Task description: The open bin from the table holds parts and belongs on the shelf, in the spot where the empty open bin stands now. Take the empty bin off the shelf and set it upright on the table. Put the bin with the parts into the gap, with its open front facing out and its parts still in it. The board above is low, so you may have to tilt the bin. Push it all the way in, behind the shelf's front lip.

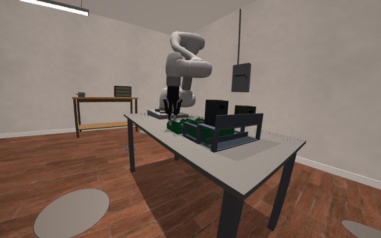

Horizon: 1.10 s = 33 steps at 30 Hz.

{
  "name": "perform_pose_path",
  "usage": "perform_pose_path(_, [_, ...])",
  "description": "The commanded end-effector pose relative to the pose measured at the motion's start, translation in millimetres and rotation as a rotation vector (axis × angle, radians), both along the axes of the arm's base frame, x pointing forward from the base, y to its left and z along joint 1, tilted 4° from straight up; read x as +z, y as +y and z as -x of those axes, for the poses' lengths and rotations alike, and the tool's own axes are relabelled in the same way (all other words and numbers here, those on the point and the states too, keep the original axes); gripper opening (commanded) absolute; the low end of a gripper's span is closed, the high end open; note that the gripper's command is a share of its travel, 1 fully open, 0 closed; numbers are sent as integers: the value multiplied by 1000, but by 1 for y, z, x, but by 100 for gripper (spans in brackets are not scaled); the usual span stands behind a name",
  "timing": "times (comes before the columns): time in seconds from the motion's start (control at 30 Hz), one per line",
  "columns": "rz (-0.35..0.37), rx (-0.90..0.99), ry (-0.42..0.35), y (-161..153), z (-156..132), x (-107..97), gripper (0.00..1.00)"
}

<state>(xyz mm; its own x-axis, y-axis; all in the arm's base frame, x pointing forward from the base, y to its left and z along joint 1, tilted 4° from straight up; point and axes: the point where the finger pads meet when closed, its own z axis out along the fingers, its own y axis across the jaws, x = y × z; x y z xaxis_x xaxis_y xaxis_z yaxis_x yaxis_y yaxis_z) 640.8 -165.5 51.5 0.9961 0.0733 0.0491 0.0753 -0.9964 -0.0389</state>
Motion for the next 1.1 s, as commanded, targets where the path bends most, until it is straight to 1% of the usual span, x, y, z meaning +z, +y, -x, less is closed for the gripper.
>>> perform_pose_path(0.0, [0, 0, 0, 0, 0, 0, 24])
perform_pose_path(0.63, [0, 0, 0, 0, 0, 1, 24])
perform_pose_path(1.07, [0, 0, 0, 0, 0, 7, 24])
